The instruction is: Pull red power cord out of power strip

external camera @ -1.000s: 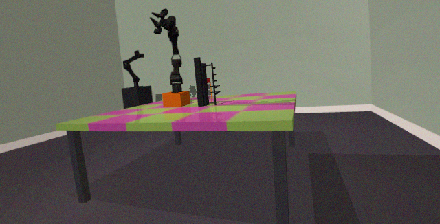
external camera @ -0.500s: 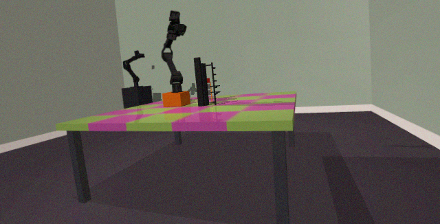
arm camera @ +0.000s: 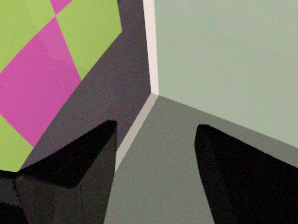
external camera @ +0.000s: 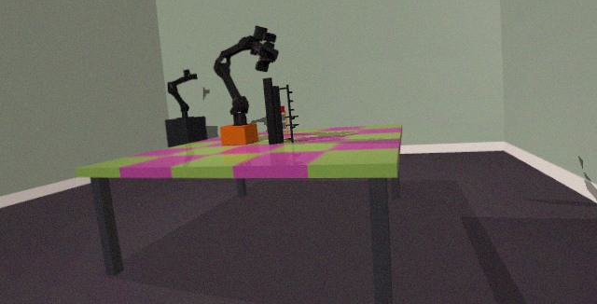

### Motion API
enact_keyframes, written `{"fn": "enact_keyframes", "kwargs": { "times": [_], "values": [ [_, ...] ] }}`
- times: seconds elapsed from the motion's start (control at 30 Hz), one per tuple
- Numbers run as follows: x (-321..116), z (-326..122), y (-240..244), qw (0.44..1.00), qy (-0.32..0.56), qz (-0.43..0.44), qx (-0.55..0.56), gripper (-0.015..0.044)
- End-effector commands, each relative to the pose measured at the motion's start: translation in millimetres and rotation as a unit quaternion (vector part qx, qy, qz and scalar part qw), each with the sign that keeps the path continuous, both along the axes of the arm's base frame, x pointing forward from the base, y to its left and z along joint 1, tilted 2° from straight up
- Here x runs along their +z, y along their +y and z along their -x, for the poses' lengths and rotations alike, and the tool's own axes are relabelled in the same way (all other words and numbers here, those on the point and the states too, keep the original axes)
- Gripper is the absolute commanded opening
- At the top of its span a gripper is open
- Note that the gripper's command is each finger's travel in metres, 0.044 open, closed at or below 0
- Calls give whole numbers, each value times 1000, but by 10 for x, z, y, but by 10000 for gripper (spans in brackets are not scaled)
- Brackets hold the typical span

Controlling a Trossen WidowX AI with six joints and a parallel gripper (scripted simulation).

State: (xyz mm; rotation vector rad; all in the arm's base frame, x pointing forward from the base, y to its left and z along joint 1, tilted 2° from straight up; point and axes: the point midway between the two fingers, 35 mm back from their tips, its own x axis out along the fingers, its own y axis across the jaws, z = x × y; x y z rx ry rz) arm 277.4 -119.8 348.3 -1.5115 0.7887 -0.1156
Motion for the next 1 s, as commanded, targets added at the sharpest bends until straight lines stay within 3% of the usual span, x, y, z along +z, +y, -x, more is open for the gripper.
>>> {"fn": "enact_keyframes", "kwargs": {
  "times": [0.0,0.33,0.67,0.97],
  "values": [
    [-356,-223,376,995,49,-59,60,160],
    [-1029,-326,1076,965,168,-142,146,160],
    [-2105,217,1848,838,470,-197,197,160],
    [-2152,264,1877,827,489,-198,197,160]
  ]
}}
